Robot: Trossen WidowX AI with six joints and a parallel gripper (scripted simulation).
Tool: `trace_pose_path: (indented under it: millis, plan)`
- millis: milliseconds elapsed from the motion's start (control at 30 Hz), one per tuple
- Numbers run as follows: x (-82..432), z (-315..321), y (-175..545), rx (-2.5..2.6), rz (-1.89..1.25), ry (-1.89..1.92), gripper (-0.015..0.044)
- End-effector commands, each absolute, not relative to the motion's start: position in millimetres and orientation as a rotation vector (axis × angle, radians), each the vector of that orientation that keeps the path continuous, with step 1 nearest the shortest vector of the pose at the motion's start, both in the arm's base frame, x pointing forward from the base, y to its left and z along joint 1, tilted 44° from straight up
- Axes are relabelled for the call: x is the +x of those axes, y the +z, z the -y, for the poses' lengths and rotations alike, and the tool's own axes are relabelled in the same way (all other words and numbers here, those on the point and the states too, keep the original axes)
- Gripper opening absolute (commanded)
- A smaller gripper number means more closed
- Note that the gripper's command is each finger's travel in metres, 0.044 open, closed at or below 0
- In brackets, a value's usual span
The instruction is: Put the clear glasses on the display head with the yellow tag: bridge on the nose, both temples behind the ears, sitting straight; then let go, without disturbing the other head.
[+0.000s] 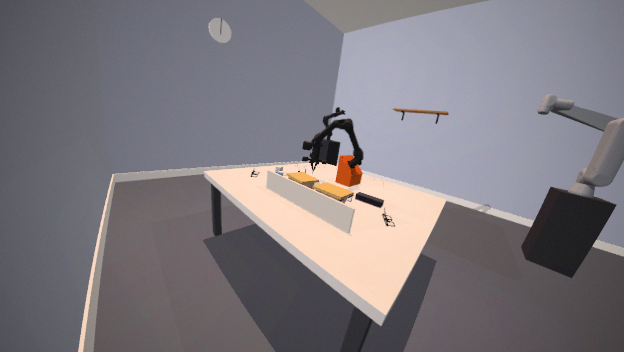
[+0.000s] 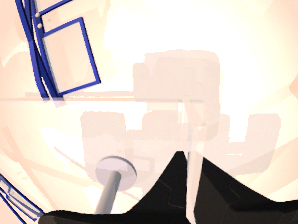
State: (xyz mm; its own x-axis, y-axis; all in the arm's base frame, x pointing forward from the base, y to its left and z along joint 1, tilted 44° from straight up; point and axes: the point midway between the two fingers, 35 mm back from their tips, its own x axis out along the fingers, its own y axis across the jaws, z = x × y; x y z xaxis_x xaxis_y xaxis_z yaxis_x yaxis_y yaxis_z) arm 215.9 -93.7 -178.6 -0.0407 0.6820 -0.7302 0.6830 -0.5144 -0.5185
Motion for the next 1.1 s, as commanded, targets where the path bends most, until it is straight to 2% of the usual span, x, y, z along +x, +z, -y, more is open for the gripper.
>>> trace_pose_path:
  millis: [0,1067]
  plan:
    - [209,93,-179,2.166,-1.554,-1.662,0.0000]
    - [186,100,-184,2.165,-1.552,-1.665,0.0000]
